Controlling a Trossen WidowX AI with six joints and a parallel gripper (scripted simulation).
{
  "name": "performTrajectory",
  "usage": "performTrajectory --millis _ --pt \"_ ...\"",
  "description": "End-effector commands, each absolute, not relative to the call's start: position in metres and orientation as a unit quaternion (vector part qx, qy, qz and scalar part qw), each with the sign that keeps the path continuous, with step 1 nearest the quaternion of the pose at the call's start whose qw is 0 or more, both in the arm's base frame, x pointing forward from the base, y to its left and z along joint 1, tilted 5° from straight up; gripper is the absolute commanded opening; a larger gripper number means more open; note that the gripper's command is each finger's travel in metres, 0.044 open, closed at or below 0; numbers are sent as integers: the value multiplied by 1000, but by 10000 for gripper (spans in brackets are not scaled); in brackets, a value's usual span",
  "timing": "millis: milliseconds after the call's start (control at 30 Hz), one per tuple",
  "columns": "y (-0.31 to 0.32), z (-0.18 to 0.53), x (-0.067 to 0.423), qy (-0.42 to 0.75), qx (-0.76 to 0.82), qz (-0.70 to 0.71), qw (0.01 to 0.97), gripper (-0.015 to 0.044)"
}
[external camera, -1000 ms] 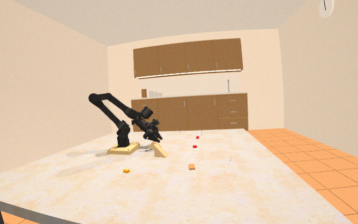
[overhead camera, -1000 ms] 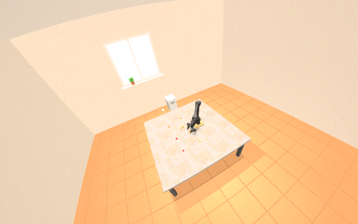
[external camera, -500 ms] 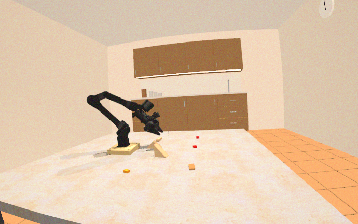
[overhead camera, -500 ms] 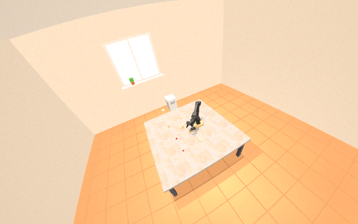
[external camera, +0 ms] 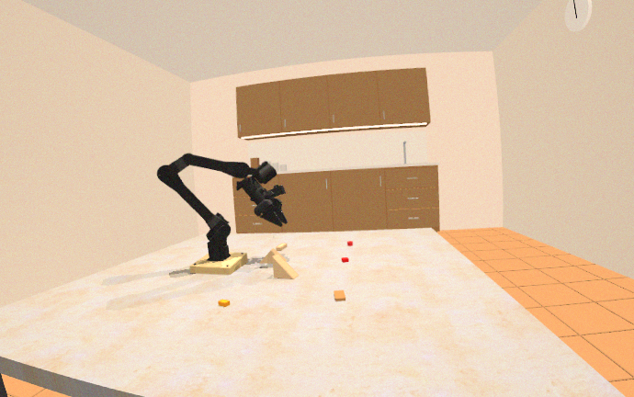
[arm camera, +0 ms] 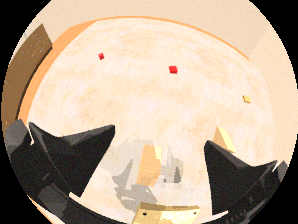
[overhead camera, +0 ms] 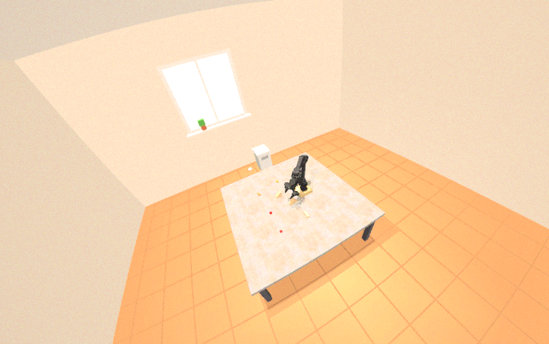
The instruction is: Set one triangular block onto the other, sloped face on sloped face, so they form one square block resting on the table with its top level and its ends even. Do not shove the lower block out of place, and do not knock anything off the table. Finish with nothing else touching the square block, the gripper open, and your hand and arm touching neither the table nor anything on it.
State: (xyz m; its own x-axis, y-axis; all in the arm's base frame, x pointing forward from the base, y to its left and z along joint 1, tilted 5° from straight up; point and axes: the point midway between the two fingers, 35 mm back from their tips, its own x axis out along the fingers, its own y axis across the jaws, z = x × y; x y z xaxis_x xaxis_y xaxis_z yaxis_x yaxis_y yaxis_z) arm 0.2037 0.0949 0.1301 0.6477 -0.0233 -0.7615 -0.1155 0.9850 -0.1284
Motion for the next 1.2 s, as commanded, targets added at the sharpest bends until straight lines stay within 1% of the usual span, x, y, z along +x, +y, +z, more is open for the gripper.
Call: performTrajectory --millis 0,200,400,600,667,967,1167 --pt "96 126 211 506 -115 16 855 440" --pt "96 117 222 638 -132 1 758 440" --pt "95 106 234 758 -114 -11 642 440" --pt "93 95 246 842 -72 -19 535 440" --pt "93 94 246 850 -67 -18 523 440" --pt "93 93 246 850 -67 -18 522 440" --pt "90 61 232 860 -68 -15 506 440"
